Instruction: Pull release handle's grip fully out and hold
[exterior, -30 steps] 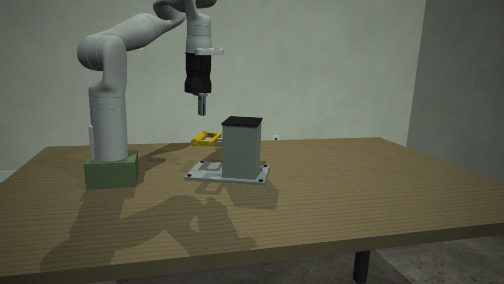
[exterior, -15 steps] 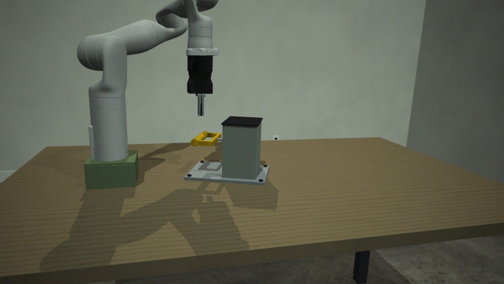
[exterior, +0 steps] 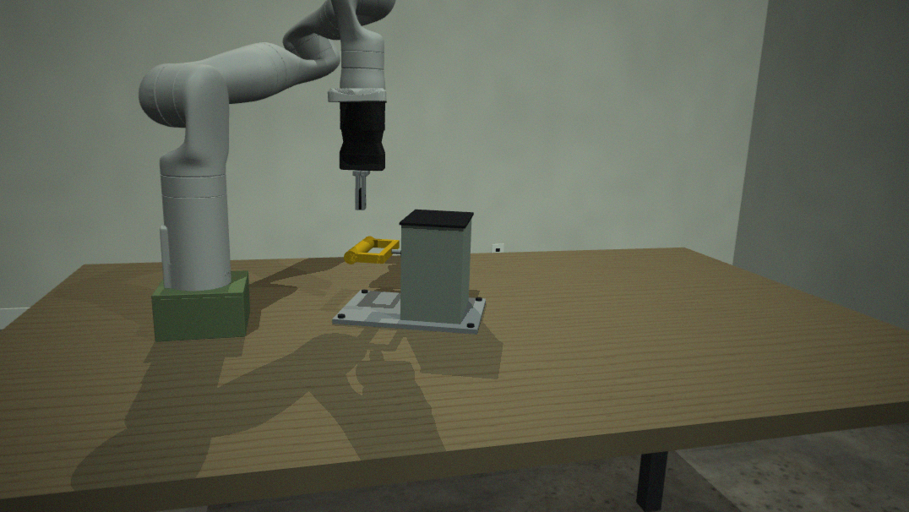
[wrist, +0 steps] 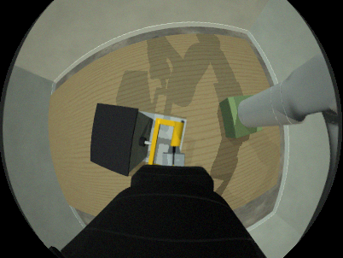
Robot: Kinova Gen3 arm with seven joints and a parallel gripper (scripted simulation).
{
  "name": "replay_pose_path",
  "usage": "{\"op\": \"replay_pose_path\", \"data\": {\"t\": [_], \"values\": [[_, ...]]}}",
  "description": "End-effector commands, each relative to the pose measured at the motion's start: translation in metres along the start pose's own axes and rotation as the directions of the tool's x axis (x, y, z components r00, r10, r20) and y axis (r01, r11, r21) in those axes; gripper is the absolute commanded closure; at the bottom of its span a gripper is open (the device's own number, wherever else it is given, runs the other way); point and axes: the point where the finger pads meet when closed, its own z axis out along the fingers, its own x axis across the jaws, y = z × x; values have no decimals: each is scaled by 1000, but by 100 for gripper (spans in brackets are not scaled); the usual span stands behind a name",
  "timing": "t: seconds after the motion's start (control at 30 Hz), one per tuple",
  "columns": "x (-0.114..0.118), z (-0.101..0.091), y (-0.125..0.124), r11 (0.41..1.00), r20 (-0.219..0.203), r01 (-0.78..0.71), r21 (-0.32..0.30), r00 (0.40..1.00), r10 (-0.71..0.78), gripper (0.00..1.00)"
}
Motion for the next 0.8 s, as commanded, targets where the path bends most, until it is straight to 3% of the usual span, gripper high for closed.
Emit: {"op": "replay_pose_path", "data": {"t": [0.0,0.77], "values": [[-2,0,2,999,7,-47,3,999,47,100],[0,1,5,990,9,-144,3,989,144,100]]}}
